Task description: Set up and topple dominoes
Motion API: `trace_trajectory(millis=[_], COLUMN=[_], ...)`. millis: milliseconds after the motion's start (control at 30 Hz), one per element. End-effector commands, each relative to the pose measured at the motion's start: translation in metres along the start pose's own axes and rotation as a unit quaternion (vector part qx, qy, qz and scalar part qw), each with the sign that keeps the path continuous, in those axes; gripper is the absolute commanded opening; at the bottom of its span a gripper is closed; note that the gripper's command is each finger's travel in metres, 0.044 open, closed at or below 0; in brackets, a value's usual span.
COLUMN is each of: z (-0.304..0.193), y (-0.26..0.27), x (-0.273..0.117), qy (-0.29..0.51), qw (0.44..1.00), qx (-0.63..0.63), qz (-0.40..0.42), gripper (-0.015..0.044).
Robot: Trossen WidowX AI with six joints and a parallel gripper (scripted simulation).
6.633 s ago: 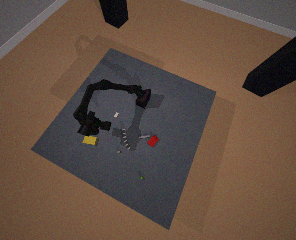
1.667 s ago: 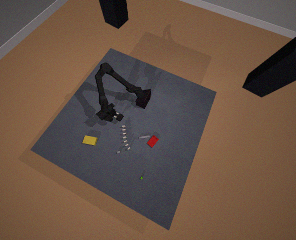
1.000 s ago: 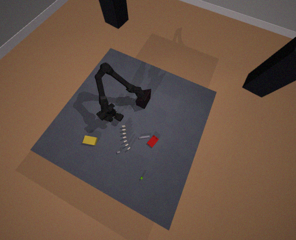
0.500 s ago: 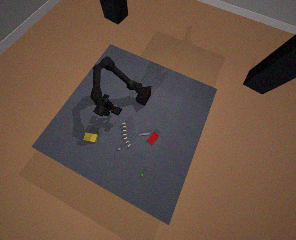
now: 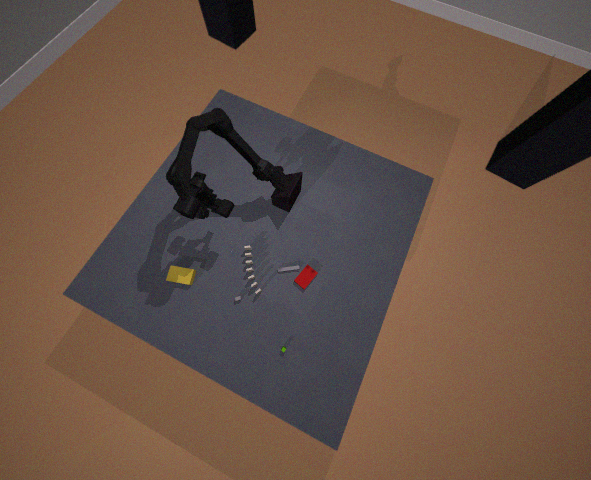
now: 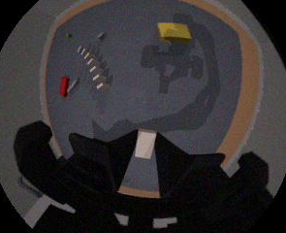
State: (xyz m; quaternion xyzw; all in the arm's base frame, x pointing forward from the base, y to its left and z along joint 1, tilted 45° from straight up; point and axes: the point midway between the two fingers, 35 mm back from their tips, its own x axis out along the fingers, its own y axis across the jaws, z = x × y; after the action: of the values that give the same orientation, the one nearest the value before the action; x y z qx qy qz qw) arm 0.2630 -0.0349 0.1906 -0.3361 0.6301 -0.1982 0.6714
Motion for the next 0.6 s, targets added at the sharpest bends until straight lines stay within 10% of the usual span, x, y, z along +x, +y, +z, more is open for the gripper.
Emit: trace_trajectory(millis=[0,567], z=[-0.045,-0.069], y=[-0.052,-0.053], x=[-0.005,0.01], qy=[-0.006,-0.004], qw=[1.0,0.998], qx=[-0.008,-0.024], qz=[-0.002,0.066], gripper=[0.0107,0.0107])
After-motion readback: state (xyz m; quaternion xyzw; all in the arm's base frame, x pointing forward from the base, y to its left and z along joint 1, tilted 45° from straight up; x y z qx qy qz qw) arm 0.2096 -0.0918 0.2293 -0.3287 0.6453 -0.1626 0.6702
